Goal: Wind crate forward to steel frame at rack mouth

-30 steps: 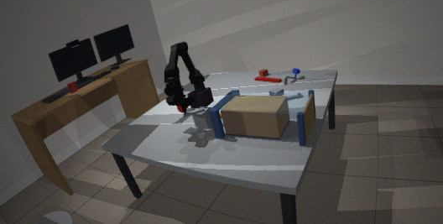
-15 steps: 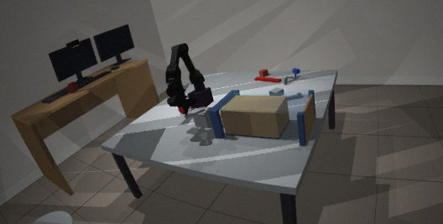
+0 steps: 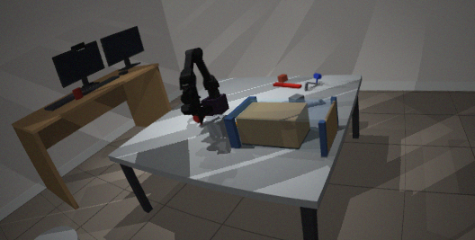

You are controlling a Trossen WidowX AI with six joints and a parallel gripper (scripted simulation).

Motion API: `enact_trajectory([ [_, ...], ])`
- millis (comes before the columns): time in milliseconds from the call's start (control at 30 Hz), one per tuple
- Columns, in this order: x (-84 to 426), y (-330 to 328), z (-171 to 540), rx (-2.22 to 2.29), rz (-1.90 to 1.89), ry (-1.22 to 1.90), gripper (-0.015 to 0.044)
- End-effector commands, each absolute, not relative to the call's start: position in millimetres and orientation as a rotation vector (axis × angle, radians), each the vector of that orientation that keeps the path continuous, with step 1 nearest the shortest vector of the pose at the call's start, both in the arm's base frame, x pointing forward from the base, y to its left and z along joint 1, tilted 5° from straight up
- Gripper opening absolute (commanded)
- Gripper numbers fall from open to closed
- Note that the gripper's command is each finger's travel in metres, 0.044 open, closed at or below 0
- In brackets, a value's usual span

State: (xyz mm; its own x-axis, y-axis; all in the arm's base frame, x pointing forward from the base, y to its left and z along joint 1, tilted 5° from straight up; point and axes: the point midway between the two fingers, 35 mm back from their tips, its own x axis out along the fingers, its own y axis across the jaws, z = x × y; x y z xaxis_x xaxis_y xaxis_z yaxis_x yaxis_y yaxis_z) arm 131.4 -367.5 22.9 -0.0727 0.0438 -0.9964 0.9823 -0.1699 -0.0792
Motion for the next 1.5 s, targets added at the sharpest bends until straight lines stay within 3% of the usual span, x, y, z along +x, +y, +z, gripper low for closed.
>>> enact_trajectory([
  [0,158.4,-367.6,24.3,1.32,-1.325,1.188,0.0],
  [1467,223.9,-350.6,23.3,1.325,-1.319,1.185,0.0],
])
